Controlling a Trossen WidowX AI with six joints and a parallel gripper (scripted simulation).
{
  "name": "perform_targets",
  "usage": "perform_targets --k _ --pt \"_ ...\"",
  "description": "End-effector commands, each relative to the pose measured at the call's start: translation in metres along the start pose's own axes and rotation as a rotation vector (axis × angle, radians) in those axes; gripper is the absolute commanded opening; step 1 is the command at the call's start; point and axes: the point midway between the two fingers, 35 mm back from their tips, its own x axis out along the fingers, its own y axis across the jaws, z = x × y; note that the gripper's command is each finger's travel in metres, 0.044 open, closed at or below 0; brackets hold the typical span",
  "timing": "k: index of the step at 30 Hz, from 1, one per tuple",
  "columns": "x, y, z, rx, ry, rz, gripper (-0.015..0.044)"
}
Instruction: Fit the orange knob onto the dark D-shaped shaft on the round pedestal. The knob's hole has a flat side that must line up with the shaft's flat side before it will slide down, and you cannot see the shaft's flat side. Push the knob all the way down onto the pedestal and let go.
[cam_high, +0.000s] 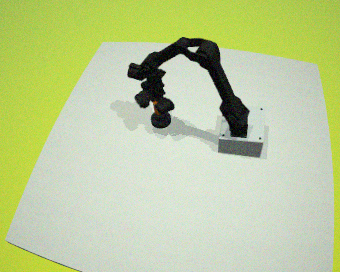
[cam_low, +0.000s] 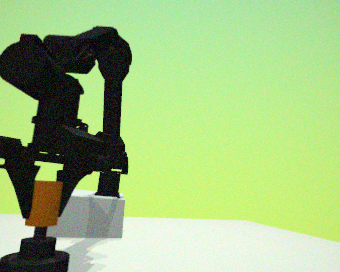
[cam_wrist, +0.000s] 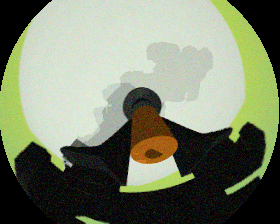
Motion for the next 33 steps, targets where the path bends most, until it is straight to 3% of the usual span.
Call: perform_targets --k 1,33 --pt "0.0012 -0.0007 0.0007 -0.026 -0.003 -0.002 0.0000" --pt "-0.0028 0.0005 -0.0001 -0.112 -0.003 -0.002 0.0000"
